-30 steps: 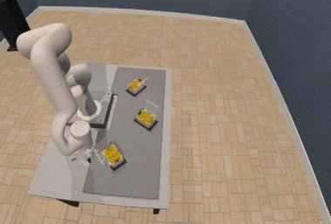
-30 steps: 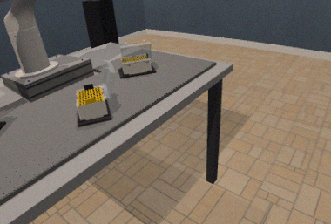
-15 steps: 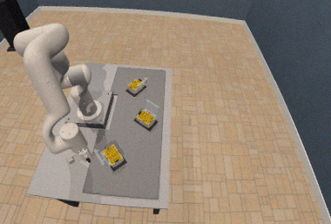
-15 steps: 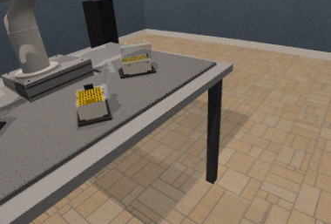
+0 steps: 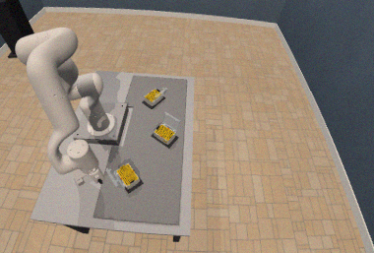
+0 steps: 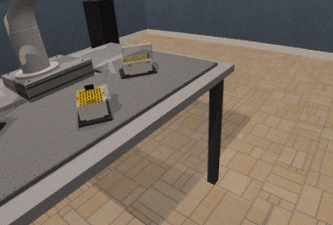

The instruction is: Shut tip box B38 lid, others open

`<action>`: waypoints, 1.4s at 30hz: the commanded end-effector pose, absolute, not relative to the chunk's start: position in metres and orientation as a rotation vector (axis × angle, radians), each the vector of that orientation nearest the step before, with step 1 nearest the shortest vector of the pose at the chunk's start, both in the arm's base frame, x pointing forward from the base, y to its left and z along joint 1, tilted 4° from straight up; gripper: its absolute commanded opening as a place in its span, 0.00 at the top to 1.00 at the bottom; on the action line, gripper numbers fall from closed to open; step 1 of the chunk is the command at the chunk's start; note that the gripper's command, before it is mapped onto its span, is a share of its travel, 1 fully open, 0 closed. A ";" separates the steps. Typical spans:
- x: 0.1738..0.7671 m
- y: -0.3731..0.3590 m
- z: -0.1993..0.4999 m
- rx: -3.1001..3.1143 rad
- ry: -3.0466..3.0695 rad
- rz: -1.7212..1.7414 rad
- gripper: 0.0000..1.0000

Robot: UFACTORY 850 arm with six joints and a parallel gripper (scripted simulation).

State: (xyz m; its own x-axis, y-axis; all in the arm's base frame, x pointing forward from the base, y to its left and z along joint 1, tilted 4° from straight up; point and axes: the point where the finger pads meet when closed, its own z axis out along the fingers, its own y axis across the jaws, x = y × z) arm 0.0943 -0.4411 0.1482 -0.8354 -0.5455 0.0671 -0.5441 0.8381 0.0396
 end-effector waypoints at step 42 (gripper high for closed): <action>0.090 -0.442 0.086 0.872 -2.939 -0.026 1.00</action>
State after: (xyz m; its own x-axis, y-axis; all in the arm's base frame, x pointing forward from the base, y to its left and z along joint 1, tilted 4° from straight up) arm 0.0897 -0.4414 0.0885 -0.8355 -0.5455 0.0667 -0.5440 0.8381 0.0394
